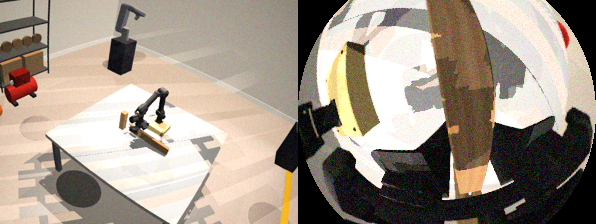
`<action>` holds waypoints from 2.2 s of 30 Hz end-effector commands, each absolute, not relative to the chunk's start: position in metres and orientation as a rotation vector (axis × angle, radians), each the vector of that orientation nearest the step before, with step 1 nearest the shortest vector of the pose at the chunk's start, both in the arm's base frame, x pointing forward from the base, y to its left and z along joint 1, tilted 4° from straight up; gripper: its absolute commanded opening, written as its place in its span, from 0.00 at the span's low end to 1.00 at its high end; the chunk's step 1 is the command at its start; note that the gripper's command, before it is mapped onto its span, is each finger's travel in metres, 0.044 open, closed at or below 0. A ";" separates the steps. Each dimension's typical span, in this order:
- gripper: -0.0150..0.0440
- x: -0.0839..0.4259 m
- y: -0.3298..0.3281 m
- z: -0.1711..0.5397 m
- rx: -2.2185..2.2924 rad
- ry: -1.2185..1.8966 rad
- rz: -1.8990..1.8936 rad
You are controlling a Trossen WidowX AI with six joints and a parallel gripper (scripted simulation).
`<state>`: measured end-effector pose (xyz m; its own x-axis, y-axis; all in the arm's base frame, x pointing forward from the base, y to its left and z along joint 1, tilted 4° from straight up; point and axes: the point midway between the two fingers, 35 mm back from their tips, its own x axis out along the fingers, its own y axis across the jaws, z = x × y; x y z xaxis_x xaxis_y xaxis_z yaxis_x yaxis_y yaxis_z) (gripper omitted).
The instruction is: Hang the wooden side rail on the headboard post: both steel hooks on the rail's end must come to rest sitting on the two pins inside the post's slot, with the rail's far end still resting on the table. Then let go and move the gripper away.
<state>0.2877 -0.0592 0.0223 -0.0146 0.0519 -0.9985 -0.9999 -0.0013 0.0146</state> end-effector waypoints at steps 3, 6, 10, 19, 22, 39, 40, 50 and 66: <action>0.25 0.289 -0.061 0.023 -1.174 1.178 1.244; 0.25 0.289 -0.061 0.023 -1.174 1.178 1.243; 0.25 0.290 -0.062 0.023 -1.174 1.178 1.243; 0.25 0.291 -0.063 0.024 -1.174 1.178 1.243; 0.25 0.291 -0.063 0.024 -1.174 1.178 1.243; 0.25 0.292 -0.065 0.026 -1.175 1.178 1.243; 0.25 0.292 -0.065 0.025 -1.175 1.178 1.243; 0.25 0.291 -0.066 0.024 -1.175 1.178 1.243; 0.25 0.289 -0.068 0.022 -1.175 1.178 1.243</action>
